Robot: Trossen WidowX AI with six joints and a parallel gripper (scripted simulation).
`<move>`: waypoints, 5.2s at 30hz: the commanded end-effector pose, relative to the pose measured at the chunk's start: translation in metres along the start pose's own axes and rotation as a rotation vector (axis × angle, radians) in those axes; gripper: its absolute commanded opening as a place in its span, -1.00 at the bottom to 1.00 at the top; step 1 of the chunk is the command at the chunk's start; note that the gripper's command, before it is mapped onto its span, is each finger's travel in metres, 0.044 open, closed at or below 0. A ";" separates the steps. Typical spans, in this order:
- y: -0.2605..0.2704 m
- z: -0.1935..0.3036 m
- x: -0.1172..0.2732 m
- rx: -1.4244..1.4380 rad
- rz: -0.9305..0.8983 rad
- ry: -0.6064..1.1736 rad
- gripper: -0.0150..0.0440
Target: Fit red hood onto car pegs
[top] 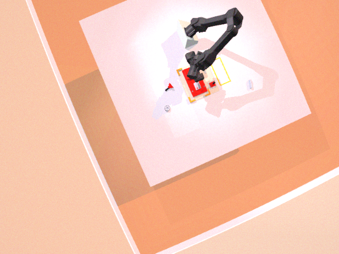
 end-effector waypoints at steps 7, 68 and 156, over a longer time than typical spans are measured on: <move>0.000 0.000 -0.008 -0.003 0.001 -0.003 1.00; 0.002 -0.001 -0.044 -0.002 0.001 -0.006 1.00; -0.027 -0.004 0.024 -0.452 -0.005 -0.002 -0.49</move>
Point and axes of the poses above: the point midway between the two fingers, 35 mm back from their tips, its own x axis back along the fingers, its own y axis across the jaws, z = x × y, the point moved 7 cm from there along x, back along the fingers, and after that the axes turned 7 degrees about -x, right-handed, at the moved point
